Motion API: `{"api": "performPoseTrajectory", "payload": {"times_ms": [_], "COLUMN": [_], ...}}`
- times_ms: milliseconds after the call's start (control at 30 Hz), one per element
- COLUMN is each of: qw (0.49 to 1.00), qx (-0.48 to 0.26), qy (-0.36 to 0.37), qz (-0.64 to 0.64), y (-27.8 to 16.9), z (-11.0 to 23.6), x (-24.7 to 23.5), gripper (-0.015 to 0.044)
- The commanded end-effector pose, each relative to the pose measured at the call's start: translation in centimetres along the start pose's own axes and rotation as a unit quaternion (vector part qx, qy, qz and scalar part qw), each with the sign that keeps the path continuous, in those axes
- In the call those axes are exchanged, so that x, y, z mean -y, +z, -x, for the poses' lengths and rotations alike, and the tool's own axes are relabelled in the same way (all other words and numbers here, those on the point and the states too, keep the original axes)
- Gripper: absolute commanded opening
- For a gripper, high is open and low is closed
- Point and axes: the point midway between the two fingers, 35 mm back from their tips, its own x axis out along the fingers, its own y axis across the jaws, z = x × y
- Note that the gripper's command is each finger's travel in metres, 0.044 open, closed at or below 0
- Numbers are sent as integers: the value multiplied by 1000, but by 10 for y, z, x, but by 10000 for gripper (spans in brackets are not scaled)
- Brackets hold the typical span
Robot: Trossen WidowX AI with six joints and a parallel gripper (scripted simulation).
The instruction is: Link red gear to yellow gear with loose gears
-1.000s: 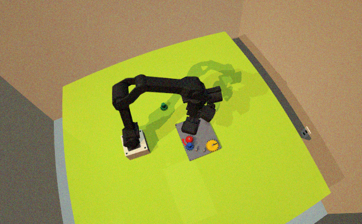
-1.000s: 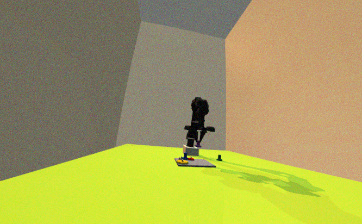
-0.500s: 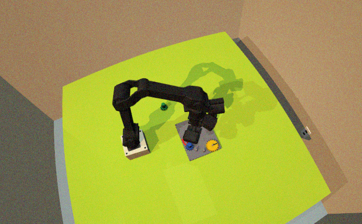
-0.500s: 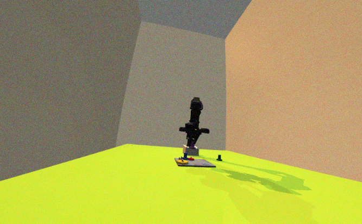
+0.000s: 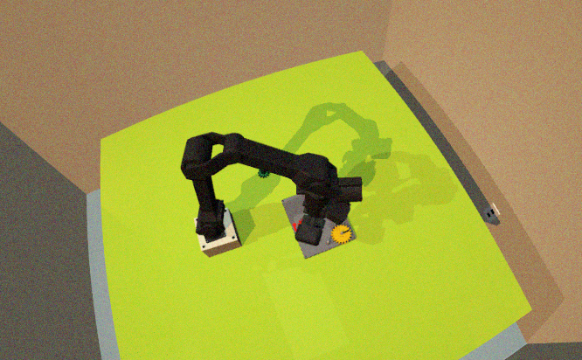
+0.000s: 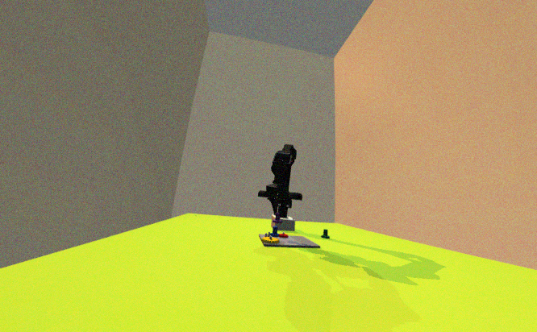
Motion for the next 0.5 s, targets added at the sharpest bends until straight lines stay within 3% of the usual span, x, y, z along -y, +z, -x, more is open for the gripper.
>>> {"api": "performPoseTrajectory", "payload": {"times_ms": [0,467], "qw": [1000,1000], "qx": [-1,0], "qy": [2,2], "qz": [1,2], "y": [2,7], "z": [-4,-12], "x": [8,31], "gripper": [0,0]}}
